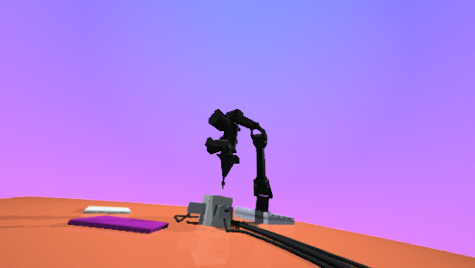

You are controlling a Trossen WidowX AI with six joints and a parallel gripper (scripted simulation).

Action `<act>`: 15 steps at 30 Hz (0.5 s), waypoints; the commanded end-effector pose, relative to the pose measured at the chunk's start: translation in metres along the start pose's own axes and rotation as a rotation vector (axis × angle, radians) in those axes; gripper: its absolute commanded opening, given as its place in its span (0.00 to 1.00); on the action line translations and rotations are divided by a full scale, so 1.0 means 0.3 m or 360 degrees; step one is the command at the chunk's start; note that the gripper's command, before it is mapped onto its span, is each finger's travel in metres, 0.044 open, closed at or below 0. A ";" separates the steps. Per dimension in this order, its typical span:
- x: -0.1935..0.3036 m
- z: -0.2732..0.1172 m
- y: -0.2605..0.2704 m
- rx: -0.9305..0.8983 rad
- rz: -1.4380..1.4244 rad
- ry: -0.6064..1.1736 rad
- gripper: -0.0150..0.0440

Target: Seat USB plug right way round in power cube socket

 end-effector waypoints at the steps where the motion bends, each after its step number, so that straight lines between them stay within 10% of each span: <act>1: 0.000 0.000 0.001 -0.0001 0.0157 0.0000 0.25; 15: 0.000 0.001 0.001 -0.0001 0.0741 0.0000 0.25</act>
Point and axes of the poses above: the point midway between the two fingers, 35 mm back from their tips, its own z axis out along the fingers, its own y axis across the jaws, x = y × z, the point moved 2 cm from there along -z, back along the fingers, and after that the axes turned 13 degrees about z, right-handed, at the moved point
